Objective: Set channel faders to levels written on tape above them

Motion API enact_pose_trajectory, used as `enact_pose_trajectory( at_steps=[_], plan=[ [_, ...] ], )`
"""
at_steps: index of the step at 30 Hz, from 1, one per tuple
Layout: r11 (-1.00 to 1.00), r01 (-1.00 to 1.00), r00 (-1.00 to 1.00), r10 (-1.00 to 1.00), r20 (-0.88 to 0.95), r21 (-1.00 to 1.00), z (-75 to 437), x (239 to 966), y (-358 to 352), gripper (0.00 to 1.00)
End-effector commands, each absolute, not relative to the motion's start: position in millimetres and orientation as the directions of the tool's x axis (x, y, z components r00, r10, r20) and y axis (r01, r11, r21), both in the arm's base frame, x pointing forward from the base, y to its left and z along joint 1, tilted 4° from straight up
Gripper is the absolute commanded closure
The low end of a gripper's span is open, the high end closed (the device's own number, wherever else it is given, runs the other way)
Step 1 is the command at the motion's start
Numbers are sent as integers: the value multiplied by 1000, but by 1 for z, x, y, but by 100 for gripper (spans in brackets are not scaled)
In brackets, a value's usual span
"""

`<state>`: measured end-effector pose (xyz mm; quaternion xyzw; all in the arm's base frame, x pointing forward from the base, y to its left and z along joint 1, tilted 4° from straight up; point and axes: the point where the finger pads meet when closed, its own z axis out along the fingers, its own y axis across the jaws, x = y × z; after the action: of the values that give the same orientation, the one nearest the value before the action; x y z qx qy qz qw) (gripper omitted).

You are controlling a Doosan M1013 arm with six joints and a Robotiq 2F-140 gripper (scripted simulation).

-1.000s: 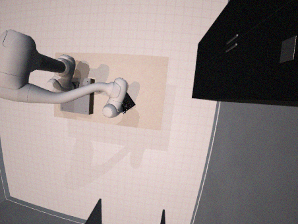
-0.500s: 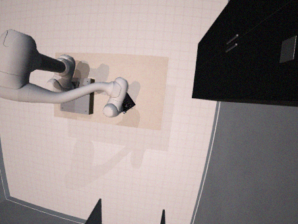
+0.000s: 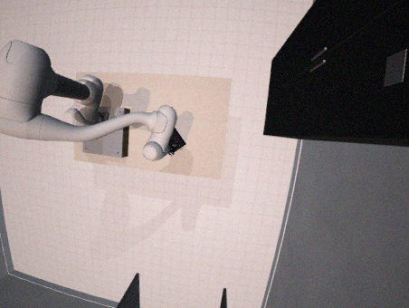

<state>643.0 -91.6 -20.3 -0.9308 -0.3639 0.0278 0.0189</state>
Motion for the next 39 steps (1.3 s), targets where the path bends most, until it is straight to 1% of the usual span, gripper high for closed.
enact_pose_trajectory(
  at_steps=[1, 39],
  plan=[
    [-734, 676, 734, 678, -38, -55, -20, 644, -91, 100],
    [-734, 676, 734, 678, -38, -55, -21, 650, -85, 100]
  ],
)
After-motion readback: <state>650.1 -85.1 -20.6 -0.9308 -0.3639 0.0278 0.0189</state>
